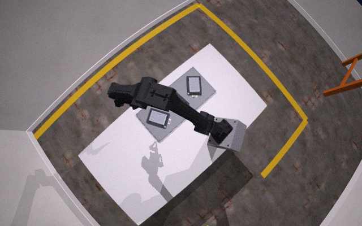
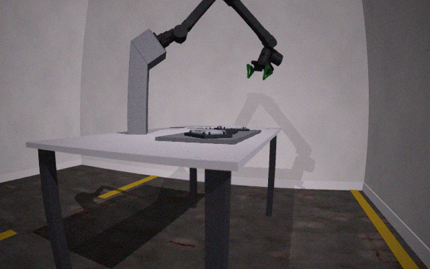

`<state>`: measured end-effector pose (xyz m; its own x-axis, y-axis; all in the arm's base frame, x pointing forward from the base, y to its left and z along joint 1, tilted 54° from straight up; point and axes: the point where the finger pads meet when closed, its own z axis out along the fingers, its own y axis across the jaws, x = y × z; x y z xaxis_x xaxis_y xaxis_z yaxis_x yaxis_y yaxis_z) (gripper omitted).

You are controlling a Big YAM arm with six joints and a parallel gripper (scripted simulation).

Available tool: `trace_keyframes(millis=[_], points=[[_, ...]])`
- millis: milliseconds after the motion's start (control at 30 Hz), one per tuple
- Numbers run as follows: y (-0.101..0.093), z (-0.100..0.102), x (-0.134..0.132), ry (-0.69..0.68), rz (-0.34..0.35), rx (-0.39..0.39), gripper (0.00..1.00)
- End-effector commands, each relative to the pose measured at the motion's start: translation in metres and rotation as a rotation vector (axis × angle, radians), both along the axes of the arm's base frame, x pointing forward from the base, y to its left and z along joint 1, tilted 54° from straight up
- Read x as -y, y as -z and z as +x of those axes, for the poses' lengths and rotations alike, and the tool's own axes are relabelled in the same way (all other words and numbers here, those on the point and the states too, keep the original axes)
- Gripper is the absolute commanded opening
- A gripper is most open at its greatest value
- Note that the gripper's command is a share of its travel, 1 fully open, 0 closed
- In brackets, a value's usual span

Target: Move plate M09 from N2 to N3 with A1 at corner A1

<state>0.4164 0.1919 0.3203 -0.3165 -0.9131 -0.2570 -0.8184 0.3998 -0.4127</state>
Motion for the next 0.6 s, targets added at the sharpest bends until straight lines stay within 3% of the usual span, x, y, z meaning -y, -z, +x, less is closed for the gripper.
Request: trace_keyframes(millis=[0,67,167,200,267,400,467,567], points=[[0.001,-0.004,0.009,0.091,0.039,-0.029,1.00],[-0.009,-0.005,0.018,0.092,0.066,0.017,1.00],[0.001,-0.012,0.033,0.184,0.080,-0.039,1.00],[0.012,-0.009,0.036,0.216,0.077,-0.070,1.00],[0.004,-0.009,0.044,0.217,0.102,-0.029,1.00],[0.024,-0.015,0.063,0.342,0.114,-0.110,1.00],[0.018,-0.015,0.071,0.344,0.137,-0.074,1.00],[0.023,-0.021,0.077,0.377,0.133,-0.107,1.00]])
